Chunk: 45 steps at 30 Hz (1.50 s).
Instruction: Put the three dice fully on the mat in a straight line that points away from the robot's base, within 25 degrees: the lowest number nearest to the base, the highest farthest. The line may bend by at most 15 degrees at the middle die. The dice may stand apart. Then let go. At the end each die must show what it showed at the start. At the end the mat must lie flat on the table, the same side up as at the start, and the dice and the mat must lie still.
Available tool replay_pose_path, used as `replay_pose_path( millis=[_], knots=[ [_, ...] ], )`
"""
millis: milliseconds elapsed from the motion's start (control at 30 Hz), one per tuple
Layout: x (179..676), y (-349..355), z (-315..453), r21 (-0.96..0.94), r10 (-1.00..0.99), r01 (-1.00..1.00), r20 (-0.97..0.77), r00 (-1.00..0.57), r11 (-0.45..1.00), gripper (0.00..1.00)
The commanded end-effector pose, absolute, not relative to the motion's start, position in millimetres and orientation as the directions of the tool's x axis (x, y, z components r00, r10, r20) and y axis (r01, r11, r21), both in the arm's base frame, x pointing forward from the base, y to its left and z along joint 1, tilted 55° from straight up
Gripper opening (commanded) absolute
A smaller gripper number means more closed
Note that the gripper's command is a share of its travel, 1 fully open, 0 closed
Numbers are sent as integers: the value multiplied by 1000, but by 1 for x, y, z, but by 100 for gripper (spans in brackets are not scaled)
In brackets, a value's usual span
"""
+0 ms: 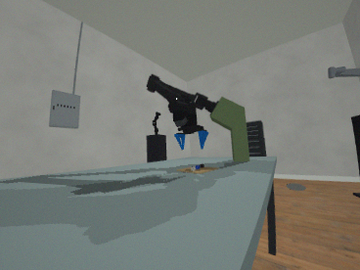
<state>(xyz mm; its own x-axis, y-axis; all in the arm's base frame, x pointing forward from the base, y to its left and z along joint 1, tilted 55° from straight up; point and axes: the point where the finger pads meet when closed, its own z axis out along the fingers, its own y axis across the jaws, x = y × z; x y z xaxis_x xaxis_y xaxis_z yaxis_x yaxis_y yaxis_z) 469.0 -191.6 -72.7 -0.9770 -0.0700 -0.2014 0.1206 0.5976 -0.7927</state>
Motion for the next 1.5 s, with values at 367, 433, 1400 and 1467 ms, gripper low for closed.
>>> replay_pose_path(
  millis=[367,433,1400,1467],
  knots=[
    [467,-154,-49,-792,-93,116,-213,-973,600,100],
    [467,-145,-41,-791,-93,119,-217,-972,600,100],
    [457,-109,-15,-791,-79,121,-208,-975,600,100],
    [457,-109,-15,-791,-79,121,-208,-975,600,100]
  ],
)
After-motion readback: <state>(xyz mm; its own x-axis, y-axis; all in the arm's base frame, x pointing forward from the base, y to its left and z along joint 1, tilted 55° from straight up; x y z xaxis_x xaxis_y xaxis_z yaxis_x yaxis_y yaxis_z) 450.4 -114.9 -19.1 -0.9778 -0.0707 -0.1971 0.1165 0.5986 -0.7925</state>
